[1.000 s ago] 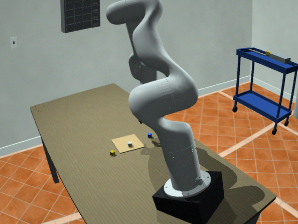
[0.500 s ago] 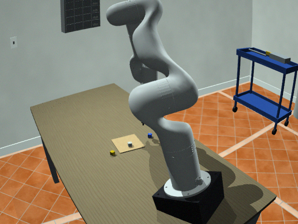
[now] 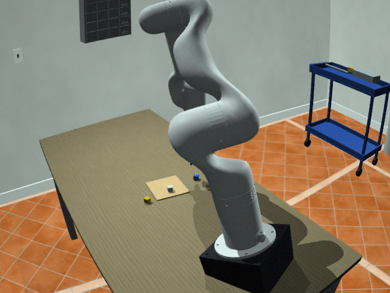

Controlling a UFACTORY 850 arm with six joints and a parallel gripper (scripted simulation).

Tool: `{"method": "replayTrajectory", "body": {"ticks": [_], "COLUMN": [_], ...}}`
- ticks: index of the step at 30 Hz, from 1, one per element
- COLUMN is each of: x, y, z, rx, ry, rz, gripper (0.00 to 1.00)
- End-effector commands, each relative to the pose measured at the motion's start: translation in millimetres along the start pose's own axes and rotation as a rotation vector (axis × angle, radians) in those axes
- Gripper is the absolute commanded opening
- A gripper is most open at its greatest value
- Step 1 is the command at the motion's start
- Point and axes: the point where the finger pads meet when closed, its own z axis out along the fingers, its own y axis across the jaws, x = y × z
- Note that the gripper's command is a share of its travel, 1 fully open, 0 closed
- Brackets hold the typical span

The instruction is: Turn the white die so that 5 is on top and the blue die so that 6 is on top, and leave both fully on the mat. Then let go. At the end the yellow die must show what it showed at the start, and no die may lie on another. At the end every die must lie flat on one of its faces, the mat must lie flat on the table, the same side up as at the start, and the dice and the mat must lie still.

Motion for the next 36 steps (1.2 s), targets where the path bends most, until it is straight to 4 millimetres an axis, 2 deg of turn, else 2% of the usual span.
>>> {"method": "replayTrajectory", "body": {"ticks": [1,23,36], "x": [1,1,1], "y": [0,0,-1], "z": [-1,0,10], "rx": [0.0,0.0,-0.001], "ry": [0.001,0.001,0.0], "rz": [0.0,0.0,0.0], "gripper": [0.36,0.36,0.36]}}
